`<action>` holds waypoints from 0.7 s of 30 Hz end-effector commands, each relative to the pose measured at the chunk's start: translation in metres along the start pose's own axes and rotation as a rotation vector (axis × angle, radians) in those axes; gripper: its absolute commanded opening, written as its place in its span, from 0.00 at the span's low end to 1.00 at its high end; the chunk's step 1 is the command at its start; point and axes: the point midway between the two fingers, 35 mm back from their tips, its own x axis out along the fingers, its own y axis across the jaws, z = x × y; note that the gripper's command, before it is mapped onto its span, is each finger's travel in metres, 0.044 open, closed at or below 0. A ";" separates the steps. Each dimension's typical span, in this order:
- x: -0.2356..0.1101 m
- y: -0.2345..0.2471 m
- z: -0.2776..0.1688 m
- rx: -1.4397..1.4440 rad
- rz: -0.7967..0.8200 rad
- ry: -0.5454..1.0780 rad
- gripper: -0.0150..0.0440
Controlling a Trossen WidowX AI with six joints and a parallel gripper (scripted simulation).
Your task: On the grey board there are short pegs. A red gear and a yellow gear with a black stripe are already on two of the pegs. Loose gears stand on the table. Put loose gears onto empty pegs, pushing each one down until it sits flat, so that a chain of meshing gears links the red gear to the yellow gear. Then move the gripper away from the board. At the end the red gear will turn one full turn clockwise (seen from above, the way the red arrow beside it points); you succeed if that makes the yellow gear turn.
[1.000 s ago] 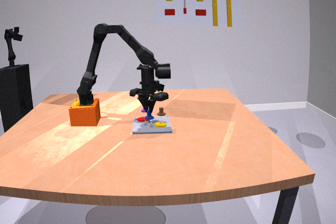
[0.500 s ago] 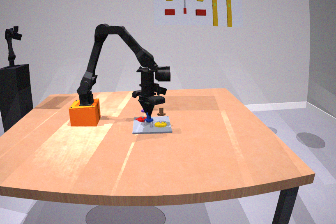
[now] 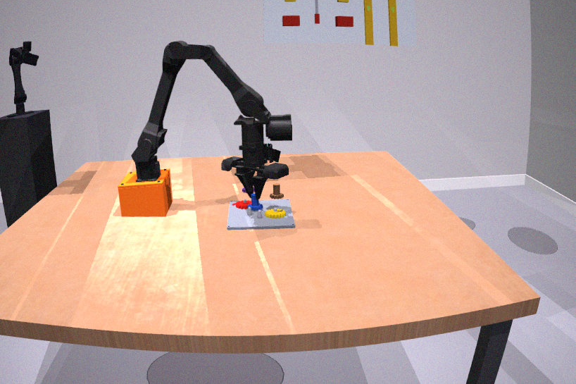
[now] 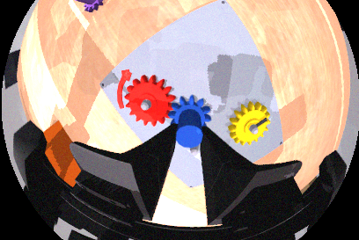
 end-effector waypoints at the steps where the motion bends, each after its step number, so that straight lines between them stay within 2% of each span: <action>1: 0.001 0.000 -0.001 -0.111 -0.001 0.003 0.25; 10: 0.004 -0.001 0.000 -0.091 -0.001 0.003 0.25; 15: 0.002 -0.001 0.000 -0.036 -0.002 0.003 0.48; 21: -0.009 -0.001 0.000 0.045 -0.002 0.002 0.49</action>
